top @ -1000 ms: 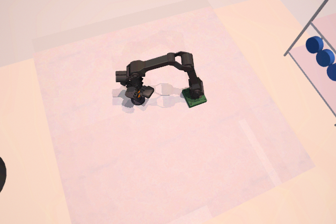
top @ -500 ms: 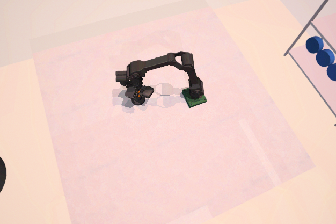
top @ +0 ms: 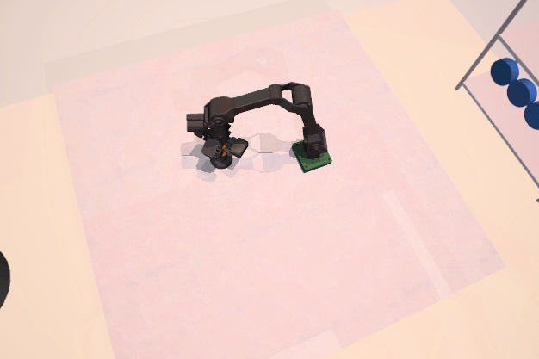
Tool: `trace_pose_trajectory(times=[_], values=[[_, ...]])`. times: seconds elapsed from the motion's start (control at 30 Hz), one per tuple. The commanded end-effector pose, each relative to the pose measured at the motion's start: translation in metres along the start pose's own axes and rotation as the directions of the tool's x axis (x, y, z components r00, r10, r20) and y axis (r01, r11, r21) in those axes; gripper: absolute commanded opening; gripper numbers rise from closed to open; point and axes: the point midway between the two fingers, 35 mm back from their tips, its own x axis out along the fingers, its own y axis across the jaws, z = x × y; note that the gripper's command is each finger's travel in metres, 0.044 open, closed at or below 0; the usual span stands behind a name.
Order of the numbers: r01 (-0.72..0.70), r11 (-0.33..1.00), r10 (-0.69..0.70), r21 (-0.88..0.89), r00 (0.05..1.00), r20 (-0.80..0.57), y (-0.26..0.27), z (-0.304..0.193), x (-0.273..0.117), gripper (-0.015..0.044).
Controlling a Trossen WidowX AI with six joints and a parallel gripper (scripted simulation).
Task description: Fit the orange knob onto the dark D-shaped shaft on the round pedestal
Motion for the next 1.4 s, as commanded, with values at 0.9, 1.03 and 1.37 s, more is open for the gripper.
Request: trace_pose_trajectory(times=[0.9,1.03,1.37], values=[[0.005,0.977,-0.005,-0.212,1.000,0.001,-0.0028,0.0016,0.0014,0.0000],[0.005,0.977,-0.005,-0.212,1.000,0.001,-0.0012,0.0005,0.0018,0.0000],[0.005,0.977,-0.005,-0.212,1.000,0.001,0.0004,-0.0008,-0.0035,0.0000]])
